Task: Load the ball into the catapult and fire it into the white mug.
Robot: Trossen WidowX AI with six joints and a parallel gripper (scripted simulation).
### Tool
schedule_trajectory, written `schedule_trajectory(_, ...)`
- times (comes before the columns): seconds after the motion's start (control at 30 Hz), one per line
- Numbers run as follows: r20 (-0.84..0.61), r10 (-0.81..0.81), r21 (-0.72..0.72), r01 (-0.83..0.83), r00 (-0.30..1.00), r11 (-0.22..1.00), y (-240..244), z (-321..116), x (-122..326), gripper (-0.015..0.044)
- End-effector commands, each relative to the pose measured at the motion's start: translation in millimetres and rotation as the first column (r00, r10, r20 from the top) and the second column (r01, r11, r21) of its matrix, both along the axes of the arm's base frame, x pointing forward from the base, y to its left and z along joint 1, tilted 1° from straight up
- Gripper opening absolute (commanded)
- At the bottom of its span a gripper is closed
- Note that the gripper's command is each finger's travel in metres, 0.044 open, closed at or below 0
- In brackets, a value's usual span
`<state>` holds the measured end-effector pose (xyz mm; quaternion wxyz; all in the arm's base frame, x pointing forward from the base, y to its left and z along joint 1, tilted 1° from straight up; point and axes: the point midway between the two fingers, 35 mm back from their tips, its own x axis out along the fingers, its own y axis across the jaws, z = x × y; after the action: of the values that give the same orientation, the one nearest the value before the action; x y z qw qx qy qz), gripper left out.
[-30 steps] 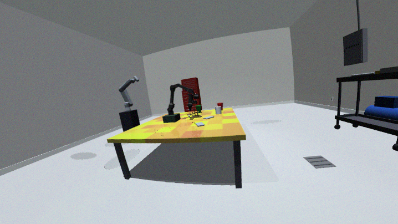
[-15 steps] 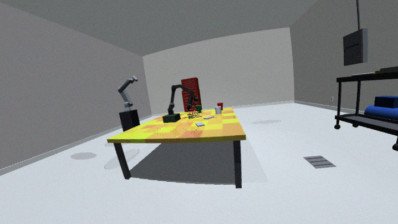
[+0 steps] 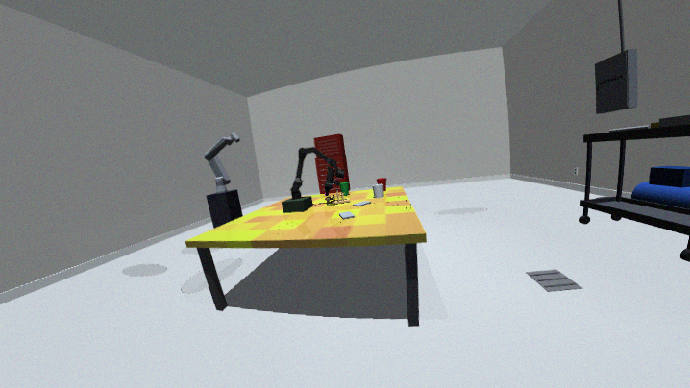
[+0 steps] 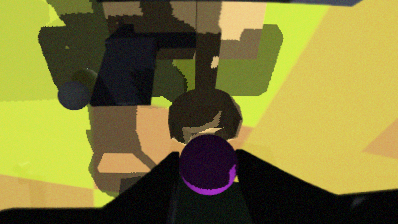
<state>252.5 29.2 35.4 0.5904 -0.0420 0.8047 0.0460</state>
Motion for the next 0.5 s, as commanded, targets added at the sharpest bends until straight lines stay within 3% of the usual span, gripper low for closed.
schedule_trajectory(0.0, -0.006, -0.002, -0.005, 0.002, 1.000, 1.000, -0.3, -6.9, -0.7, 0.0000)
schedule_trajectory(0.33, -0.001, 0.000, 0.000, 0.000, 1.000, 1.000, 0.3, -6.9, 0.3, 0.0000)
schedule_trajectory(0.47, -0.001, 0.000, 0.000, 0.000, 1.000, 1.000, 0.3, -6.9, 0.3, 0.0105)
